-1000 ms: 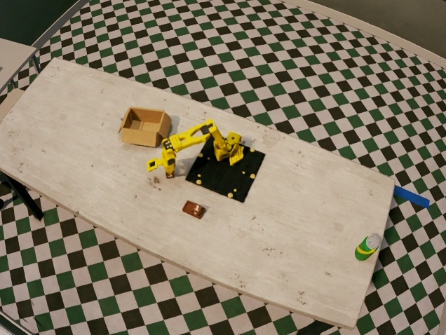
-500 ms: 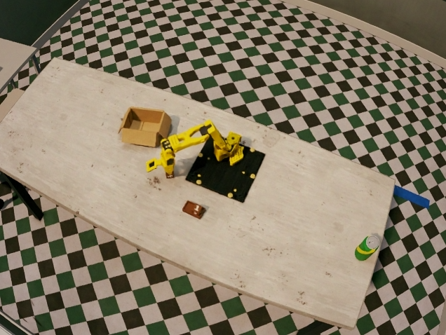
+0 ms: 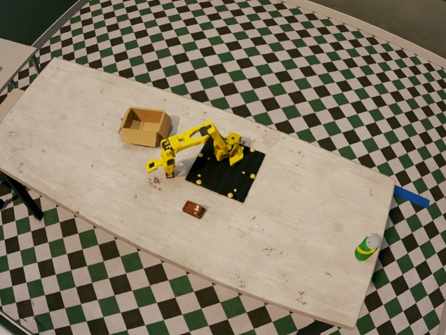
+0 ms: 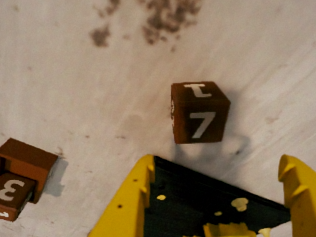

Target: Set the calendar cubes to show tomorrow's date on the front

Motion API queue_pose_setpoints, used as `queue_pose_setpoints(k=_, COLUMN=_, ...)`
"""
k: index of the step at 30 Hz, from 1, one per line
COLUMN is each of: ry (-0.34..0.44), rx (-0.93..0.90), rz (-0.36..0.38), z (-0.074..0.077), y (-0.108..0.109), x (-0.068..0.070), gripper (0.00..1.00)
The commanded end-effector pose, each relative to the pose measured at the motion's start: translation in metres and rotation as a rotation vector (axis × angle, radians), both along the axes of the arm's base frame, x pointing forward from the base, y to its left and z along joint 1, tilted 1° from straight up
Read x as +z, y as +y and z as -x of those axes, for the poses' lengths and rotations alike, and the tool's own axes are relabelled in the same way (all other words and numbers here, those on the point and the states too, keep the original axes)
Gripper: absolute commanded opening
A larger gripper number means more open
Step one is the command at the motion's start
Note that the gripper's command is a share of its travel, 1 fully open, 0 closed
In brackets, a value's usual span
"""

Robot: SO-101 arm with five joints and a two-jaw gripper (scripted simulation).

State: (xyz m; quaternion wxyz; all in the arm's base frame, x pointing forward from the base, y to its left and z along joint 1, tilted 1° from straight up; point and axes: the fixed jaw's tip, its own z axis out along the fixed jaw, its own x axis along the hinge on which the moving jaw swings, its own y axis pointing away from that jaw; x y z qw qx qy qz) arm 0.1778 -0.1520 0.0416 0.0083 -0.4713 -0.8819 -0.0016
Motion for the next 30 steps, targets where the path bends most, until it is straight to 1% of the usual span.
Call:
queue_pose_setpoints(k=1, ry=0.006, rx=0.014, rz=-0.007, z=-0.001, y=0.002, x=-0.001, gripper=0.35)
queue_pose_setpoints(k=10, ry=0.006, rx=0.014, rz=-0.007, z=-0.001, y=0.002, x=-0.002, gripper=0.35)
queue_pose_setpoints(k=18, ry=0.006, rx=0.014, rz=-0.007, z=-0.002, y=0.001, x=-0.01, gripper=0.35)
queue_pose_setpoints(k=20, ry=0.006, rx=0.014, rz=-0.007, z=-0.002, y=0.001, x=-0.01, gripper=0.35)
queue_pose_setpoints(k=30, ry=0.006, rx=0.014, rz=-0.007, z=-0.002, y=0.001, x=-0.026, gripper=0.35)
